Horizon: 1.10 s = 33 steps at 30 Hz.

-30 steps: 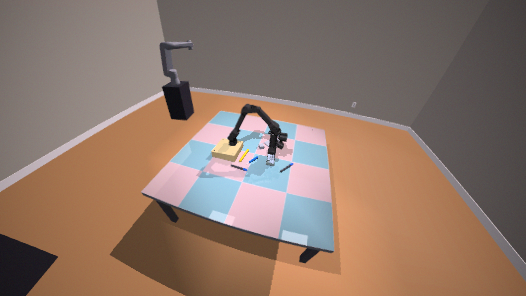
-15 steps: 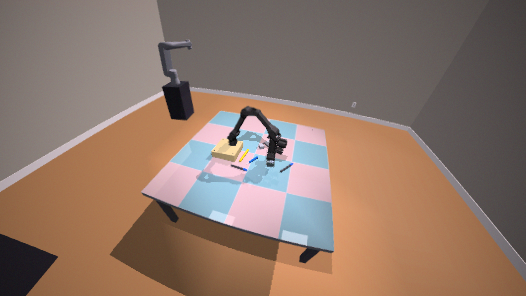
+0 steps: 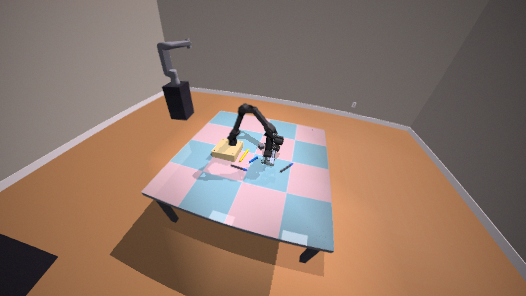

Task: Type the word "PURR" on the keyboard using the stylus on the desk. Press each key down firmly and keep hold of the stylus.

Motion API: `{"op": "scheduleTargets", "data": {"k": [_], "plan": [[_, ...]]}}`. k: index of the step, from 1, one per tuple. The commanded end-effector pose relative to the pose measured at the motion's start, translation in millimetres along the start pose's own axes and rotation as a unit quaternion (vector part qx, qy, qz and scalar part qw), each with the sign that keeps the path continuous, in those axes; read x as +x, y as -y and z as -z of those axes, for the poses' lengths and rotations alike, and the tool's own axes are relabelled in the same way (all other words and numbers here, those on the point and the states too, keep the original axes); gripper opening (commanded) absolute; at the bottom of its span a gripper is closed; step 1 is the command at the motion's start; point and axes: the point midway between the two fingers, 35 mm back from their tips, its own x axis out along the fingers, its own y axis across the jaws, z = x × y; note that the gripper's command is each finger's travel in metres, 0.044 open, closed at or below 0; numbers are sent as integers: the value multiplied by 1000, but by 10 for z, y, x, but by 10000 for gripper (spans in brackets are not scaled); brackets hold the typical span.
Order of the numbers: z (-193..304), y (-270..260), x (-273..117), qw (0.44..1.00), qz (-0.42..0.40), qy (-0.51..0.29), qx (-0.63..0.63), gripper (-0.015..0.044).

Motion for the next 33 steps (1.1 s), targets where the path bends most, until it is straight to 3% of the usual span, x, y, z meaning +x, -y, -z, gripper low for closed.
{"op": "scheduleTargets", "data": {"k": [1,5,11,22,28,33], "plan": [[27,-12,9,1000,-1,-1,5,0],[24,-37,9,1000,-1,-1,5,0],[17,-758,6,1000,-4,-1,5,0],[19,-783,6,1000,-4,-1,4,0],[14,-778,-571,1000,-4,0,4,0],[17,-778,-596,1000,-4,0,4,0]]}}
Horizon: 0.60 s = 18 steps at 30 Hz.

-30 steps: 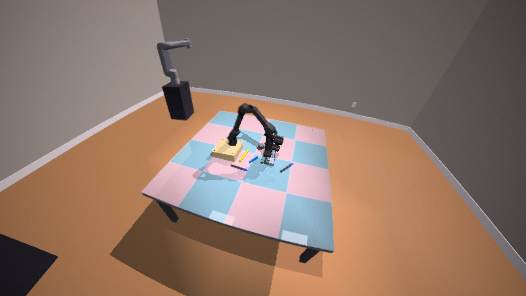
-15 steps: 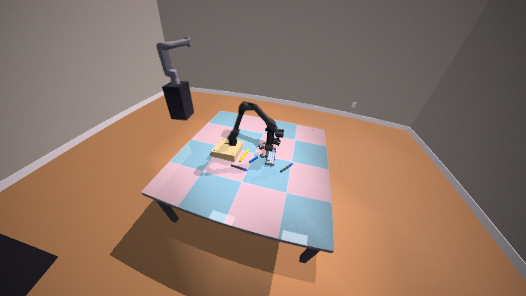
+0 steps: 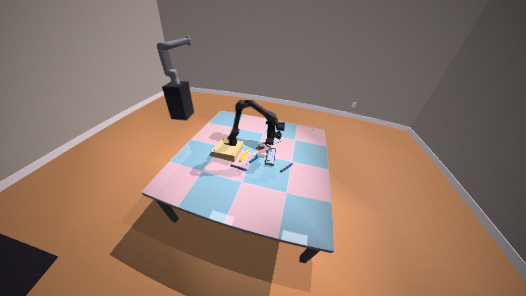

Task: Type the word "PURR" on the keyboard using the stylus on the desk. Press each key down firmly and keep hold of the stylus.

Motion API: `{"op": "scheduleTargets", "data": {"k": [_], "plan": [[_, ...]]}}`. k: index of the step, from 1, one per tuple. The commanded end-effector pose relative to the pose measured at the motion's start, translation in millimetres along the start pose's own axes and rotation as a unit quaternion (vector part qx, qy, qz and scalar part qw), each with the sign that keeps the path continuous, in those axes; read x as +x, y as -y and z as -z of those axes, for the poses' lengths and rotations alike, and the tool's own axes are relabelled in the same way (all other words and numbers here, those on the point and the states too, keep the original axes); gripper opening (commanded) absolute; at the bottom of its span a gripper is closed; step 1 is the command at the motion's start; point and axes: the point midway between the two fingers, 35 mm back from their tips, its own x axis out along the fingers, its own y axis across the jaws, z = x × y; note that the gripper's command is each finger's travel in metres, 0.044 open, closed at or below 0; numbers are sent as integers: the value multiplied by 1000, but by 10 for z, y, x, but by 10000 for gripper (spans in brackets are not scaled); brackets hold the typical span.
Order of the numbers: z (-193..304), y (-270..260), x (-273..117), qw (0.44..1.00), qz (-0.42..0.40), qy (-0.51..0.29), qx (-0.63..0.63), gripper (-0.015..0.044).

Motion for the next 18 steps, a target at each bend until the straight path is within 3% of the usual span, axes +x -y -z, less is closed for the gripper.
{"op": "scheduleTargets", "data": {"k": [1,5,9,13,18], "plan": [[20,1,2,1000,0,-6,0,0],[8,0,-4,1000,0,-1,0,0],[10,0,1,1000,0,-3,0,105],[10,0,1,1000,0,-3,0,0],[10,0,1,1000,0,-3,0,0]]}}
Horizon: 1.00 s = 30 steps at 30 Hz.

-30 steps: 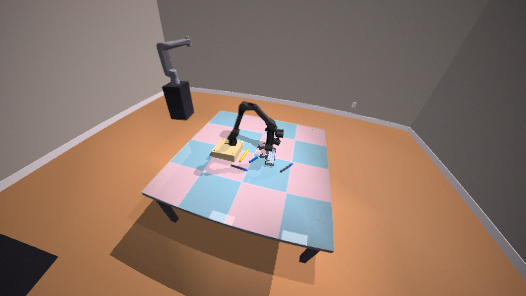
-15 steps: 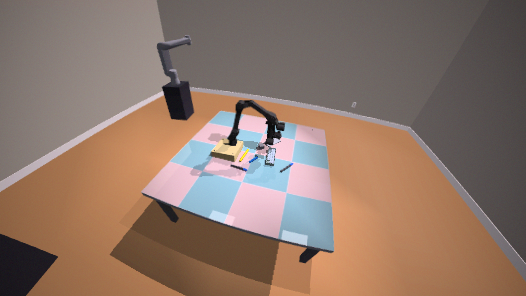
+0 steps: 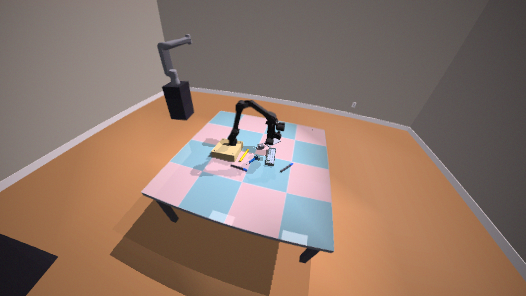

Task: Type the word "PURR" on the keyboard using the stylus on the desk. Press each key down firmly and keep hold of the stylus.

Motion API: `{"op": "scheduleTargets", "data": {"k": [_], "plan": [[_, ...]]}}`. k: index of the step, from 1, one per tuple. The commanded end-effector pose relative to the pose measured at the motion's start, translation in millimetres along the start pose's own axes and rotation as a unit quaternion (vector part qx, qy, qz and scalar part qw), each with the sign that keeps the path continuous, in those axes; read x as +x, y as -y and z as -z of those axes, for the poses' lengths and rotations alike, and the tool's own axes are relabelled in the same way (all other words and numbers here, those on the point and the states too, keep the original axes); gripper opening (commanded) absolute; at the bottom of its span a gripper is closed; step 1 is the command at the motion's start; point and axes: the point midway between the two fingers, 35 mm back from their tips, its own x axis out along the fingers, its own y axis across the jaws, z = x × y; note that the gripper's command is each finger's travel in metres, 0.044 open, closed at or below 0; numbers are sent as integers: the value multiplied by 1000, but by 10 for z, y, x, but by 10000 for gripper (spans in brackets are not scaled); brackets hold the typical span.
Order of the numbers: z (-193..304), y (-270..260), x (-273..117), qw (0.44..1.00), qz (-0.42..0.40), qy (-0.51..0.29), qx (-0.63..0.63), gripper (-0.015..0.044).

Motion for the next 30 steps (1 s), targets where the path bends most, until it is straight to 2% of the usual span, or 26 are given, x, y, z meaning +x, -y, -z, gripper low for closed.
{"op": "scheduleTargets", "data": {"k": [1,4,7,10,14,18,23,26,30], "plan": [[0,0,0,1000,0,0,0,0],[0,0,0,1000,0,0,0,0],[7,10,5,1000,2,-1,9,79],[115,156,73,991,30,-12,134,150],[317,396,176,937,82,-18,340,150],[541,602,259,839,135,-6,526,150],[837,838,335,667,195,36,718,150],[1020,971,367,544,224,74,805,150],[1167,1068,384,439,242,110,858,150]]}}
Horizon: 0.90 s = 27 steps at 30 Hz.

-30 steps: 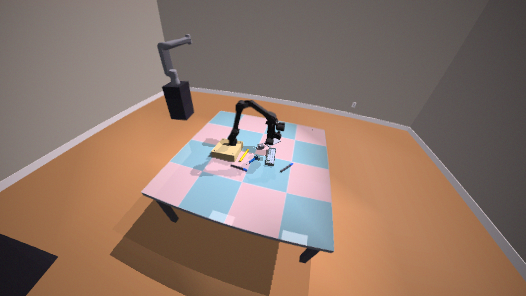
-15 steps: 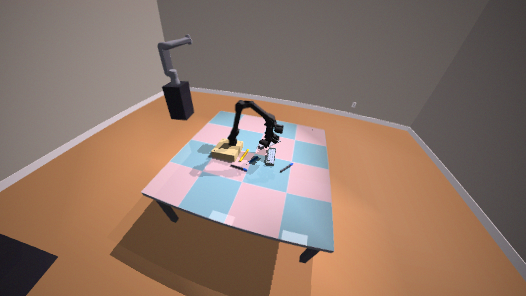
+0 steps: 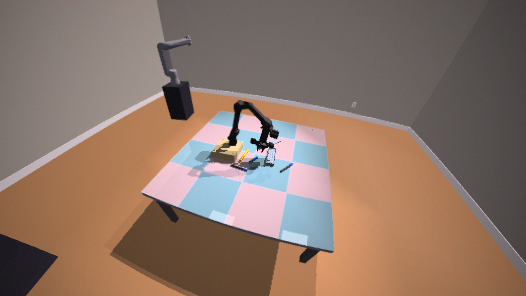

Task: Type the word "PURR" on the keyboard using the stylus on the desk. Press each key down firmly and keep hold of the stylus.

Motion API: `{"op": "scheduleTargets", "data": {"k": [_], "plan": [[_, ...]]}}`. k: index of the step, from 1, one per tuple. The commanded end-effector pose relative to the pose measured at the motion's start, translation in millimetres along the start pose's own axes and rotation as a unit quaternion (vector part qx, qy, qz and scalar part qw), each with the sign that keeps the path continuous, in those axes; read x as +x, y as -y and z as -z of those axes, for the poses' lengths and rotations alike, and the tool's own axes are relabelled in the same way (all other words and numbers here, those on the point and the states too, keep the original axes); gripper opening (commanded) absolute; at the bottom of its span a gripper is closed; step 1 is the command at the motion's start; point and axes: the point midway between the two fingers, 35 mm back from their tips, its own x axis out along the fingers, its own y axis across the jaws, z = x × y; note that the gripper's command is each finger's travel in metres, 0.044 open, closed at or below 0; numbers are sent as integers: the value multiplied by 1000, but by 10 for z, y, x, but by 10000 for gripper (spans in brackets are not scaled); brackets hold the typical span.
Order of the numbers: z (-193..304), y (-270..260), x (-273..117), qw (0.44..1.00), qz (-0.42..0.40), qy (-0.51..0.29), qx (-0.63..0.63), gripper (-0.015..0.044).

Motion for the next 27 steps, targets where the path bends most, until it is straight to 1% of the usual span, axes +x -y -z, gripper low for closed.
{"op": "scheduleTargets", "data": {"k": [1,18,27], "plan": [[-218,518,284,915,53,92,389,150],[-230,505,286,915,53,92,389,150],[-213,491,358,915,53,92,389,150]]}}
